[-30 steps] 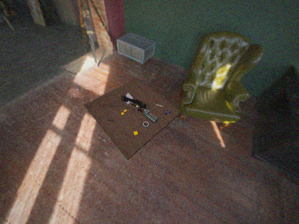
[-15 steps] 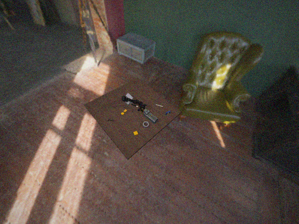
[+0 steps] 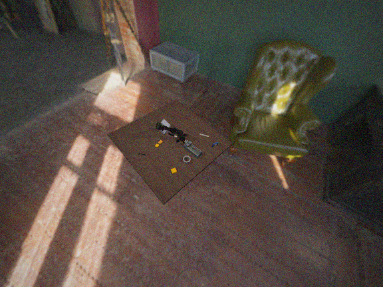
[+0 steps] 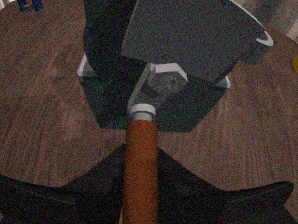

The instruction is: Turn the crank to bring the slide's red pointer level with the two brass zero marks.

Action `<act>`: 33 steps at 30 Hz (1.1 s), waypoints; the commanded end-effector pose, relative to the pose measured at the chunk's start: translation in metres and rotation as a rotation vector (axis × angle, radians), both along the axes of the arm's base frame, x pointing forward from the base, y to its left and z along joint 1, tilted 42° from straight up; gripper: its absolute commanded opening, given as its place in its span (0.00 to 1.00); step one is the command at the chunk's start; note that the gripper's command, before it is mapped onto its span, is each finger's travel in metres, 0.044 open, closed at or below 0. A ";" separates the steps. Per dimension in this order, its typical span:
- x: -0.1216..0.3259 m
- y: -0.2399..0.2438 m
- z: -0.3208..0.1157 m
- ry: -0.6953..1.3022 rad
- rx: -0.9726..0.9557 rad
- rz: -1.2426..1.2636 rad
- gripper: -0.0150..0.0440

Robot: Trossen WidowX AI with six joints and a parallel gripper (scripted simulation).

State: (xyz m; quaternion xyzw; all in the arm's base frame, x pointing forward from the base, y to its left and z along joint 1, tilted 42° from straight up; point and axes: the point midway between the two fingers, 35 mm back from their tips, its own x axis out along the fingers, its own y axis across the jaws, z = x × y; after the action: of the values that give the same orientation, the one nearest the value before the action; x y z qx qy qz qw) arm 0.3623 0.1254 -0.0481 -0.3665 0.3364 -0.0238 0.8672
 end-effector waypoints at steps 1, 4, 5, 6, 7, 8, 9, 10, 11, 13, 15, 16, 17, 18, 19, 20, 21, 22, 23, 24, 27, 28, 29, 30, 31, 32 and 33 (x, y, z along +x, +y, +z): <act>0.000 -0.001 0.000 0.000 -0.006 0.003 0.25; 0.001 -0.002 0.001 0.000 -0.006 0.003 0.25; 0.001 -0.003 0.001 0.000 -0.006 0.003 0.25; 0.001 -0.003 0.002 0.000 -0.006 0.003 0.25; 0.001 -0.004 0.002 0.000 -0.006 0.003 0.25; 0.001 -0.005 0.003 0.000 -0.006 0.003 0.25; 0.002 -0.006 0.003 0.000 -0.006 0.003 0.25; 0.002 -0.007 0.004 0.000 -0.006 0.003 0.25; 0.002 -0.008 0.004 0.000 -0.006 0.003 0.25; 0.003 -0.009 0.005 0.000 -0.006 0.003 0.25; 0.003 -0.009 0.006 0.000 -0.006 0.003 0.25; 0.003 -0.009 0.006 0.000 -0.007 0.003 0.25; 0.003 -0.010 0.006 0.000 -0.007 0.003 0.25; 0.003 -0.010 0.006 0.000 -0.007 0.003 0.25; 0.003 -0.010 0.007 0.000 -0.007 0.003 0.25; 0.003 -0.010 0.007 0.000 -0.007 0.003 0.25; 0.003 -0.011 0.007 0.000 -0.007 0.003 0.25; 0.003 -0.011 0.008 0.000 -0.007 0.003 0.25; 0.003 -0.011 0.008 0.000 -0.007 0.003 0.25; 0.004 -0.011 0.008 0.000 -0.007 0.003 0.25; 0.004 -0.012 0.010 0.000 -0.007 0.003 0.25; 0.004 -0.012 0.010 0.000 -0.007 0.003 0.25; 0.004 -0.012 0.010 0.000 -0.007 0.003 0.25; 0.004 -0.013 0.011 0.000 -0.007 0.003 0.25; 0.004 -0.013 0.011 0.000 -0.007 0.003 0.25; 0.004 -0.013 0.012 0.000 -0.007 0.003 0.25; 0.004 -0.014 0.012 0.000 -0.007 0.003 0.25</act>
State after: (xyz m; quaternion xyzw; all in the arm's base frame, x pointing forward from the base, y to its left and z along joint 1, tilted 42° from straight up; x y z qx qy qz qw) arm 0.3648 0.1180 -0.0420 -0.3686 0.3381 -0.0121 0.8658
